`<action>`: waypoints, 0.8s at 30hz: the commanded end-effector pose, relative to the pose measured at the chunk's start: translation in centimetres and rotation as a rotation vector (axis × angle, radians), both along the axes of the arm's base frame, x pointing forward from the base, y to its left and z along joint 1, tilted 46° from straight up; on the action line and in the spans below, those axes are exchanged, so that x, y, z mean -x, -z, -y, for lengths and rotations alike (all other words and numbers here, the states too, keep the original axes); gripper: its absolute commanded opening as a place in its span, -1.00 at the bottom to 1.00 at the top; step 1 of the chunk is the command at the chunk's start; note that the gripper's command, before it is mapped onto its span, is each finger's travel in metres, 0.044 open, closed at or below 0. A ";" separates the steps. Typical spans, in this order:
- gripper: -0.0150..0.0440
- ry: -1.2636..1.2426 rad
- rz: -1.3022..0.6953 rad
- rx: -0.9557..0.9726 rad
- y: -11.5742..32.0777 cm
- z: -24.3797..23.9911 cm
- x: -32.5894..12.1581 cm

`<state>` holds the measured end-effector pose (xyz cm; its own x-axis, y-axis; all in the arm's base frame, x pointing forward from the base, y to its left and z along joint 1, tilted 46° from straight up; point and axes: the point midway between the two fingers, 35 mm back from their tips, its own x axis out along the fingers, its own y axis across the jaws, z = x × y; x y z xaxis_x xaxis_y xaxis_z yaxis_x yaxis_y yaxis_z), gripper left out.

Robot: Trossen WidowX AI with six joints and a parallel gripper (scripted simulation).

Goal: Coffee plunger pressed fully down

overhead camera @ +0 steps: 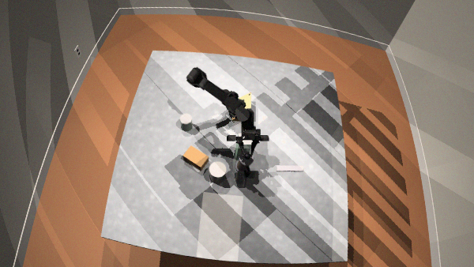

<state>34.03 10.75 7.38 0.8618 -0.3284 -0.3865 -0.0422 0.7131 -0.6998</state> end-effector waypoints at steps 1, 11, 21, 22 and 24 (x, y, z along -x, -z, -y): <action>-0.11 0.011 -0.014 0.017 0.4 0.4 0.0; -0.11 0.011 -0.014 0.017 0.4 0.3 -0.1; -0.11 0.003 -0.003 0.006 0.1 0.0 -0.1; -0.11 0.003 -0.003 0.006 0.1 0.0 -0.1; -0.11 0.003 -0.003 0.006 0.1 0.0 -0.1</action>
